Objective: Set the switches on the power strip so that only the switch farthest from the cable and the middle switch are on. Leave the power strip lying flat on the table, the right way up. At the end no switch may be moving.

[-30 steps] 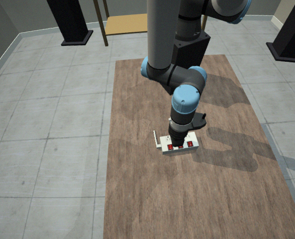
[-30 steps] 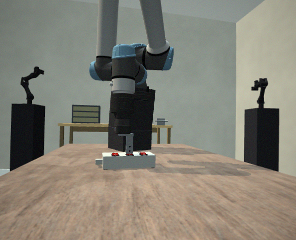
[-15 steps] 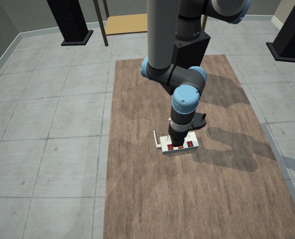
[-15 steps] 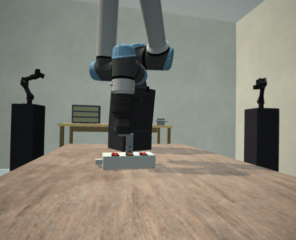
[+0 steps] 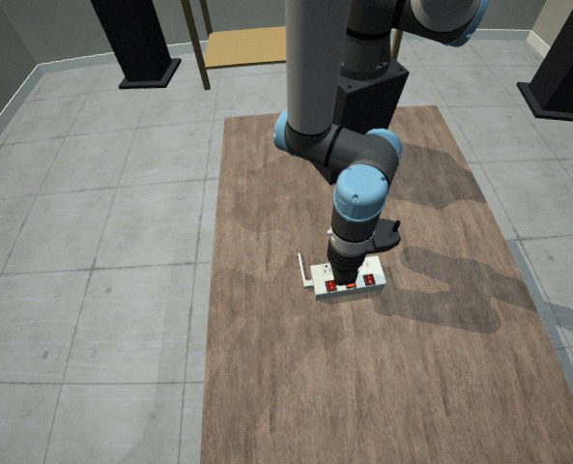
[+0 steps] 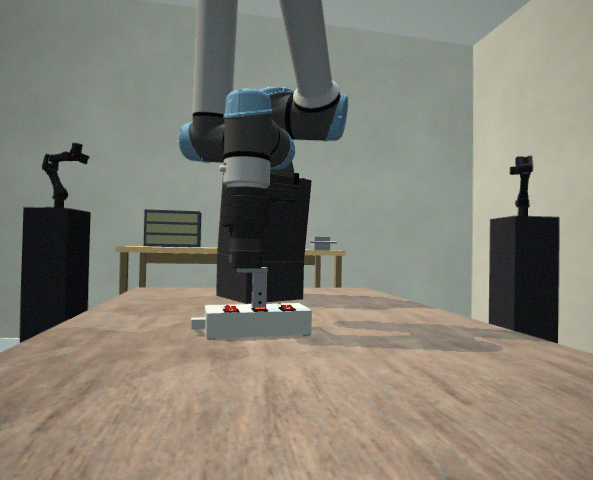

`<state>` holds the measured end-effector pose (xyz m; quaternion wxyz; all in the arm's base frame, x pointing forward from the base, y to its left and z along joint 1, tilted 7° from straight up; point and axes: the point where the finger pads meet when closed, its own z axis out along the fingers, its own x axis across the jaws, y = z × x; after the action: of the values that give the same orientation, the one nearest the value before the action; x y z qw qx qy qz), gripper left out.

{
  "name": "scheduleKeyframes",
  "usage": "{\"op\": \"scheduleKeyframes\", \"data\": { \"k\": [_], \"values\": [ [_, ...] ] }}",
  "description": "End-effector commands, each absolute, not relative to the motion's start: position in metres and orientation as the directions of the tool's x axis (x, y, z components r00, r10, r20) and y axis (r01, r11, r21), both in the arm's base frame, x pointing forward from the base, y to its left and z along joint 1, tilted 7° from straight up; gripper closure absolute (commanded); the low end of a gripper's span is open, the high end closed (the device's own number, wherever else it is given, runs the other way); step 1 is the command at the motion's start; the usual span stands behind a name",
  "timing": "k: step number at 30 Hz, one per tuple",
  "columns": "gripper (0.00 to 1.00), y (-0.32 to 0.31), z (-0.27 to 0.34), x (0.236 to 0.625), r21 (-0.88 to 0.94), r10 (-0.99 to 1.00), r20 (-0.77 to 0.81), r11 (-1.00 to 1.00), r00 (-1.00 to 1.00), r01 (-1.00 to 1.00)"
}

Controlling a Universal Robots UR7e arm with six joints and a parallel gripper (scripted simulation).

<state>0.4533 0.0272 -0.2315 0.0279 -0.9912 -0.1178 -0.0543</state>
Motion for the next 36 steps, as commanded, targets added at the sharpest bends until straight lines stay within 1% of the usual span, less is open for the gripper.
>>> {"op": "scheduleKeyframes", "data": {
  "k": [1,25,36],
  "values": [
    [1.00,0.027,-0.232,0.453,-0.043,0.230,0.113,-0.971,0.967,0.236],
    [1.00,0.027,-0.232,0.453,-0.043,0.230,0.113,-0.971,0.967,0.236],
    [1.00,0.026,-0.213,0.451,-0.043,0.230,0.113,-0.971,0.967,0.236]
  ]
}}
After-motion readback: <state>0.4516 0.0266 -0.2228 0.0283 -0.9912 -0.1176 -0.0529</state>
